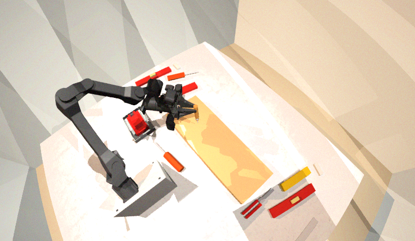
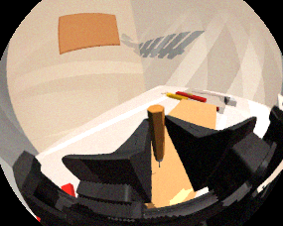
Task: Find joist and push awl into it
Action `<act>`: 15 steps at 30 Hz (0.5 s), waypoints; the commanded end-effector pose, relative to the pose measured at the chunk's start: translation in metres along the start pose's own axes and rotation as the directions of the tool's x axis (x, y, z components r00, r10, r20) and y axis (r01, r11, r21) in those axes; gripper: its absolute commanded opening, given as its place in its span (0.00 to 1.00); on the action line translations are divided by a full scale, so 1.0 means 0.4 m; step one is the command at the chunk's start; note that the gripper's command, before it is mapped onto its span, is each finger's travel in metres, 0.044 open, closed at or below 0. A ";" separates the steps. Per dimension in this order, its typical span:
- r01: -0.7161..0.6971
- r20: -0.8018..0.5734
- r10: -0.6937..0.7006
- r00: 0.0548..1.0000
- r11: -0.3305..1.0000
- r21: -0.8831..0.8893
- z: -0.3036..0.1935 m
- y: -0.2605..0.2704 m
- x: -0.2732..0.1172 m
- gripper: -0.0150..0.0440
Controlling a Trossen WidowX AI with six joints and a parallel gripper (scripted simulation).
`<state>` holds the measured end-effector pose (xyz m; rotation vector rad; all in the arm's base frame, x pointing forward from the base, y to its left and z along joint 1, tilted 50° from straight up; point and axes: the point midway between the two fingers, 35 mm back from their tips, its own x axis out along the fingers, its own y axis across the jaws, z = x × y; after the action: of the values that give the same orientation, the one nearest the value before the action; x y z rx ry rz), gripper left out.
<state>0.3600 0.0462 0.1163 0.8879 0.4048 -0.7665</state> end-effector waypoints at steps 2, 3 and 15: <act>0.001 0.008 -0.001 1.000 1.000 0.004 -0.013 0.000 0.002 0.25; 0.001 0.008 -0.001 1.000 1.000 0.004 -0.017 0.000 0.003 0.25; 0.001 0.008 -0.001 1.000 1.000 0.005 -0.066 -0.001 0.008 0.25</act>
<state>0.3605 0.0619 0.1014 0.8842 0.4036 -0.7714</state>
